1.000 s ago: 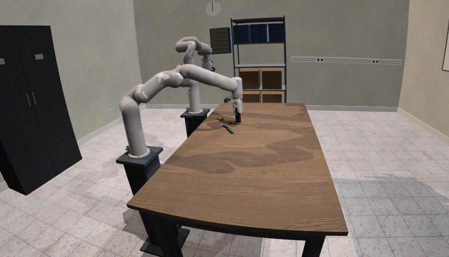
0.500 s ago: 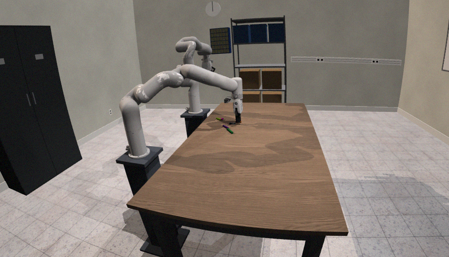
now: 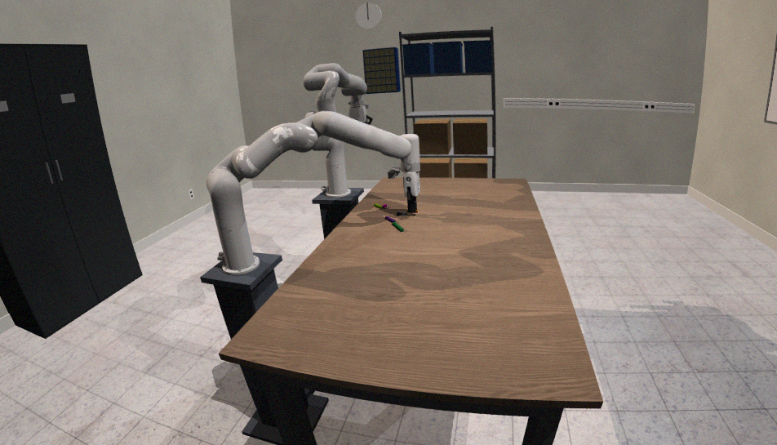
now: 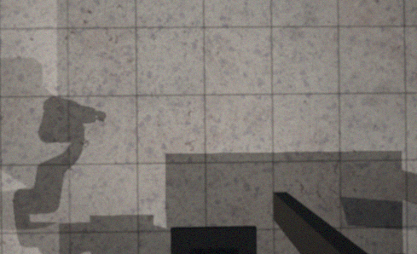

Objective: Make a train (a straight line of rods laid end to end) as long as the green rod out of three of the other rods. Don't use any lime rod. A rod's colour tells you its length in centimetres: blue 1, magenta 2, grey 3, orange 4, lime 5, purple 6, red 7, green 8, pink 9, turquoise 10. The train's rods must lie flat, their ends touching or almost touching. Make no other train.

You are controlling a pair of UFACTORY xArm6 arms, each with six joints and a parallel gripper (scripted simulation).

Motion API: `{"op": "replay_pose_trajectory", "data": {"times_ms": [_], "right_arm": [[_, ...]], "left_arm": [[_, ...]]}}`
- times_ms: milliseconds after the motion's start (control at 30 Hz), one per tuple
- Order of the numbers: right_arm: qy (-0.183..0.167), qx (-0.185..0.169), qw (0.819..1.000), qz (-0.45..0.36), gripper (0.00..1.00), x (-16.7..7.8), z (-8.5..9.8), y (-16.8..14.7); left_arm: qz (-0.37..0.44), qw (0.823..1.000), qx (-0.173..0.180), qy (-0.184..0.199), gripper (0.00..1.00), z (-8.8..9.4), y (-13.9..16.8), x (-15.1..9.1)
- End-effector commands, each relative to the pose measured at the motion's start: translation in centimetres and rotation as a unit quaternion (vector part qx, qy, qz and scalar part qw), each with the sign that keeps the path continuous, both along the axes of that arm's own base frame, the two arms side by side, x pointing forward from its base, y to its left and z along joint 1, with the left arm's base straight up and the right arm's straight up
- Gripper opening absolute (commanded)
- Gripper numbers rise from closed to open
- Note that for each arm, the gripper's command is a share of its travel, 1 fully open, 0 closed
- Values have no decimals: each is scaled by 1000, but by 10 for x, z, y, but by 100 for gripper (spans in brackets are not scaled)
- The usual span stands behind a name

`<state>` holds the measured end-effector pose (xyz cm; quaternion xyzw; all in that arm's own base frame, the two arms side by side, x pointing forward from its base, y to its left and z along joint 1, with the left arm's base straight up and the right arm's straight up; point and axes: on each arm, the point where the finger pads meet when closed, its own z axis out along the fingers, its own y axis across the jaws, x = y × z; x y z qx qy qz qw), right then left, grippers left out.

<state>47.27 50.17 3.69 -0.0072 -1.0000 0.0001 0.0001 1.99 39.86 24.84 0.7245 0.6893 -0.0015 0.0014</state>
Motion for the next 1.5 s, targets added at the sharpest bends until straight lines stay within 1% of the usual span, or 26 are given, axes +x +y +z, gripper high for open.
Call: {"op": "replay_pose_trajectory", "data": {"times_ms": [0,400,867,1467], "right_arm": [[-2,2,1000,0,6,1,3,1],[-2,2,1000,0,6,1,2,1],[-2,2,1000,0,6,1,-7,1],[-2,2,1000,0,6,1,-7,1]], "left_arm": [[0,1000,2,0,100,2,1,0],[0,1000,2,0,100,2,1,0],[0,1000,2,0,100,2,1,0],[0,1000,2,0,100,2,1,0]]}}
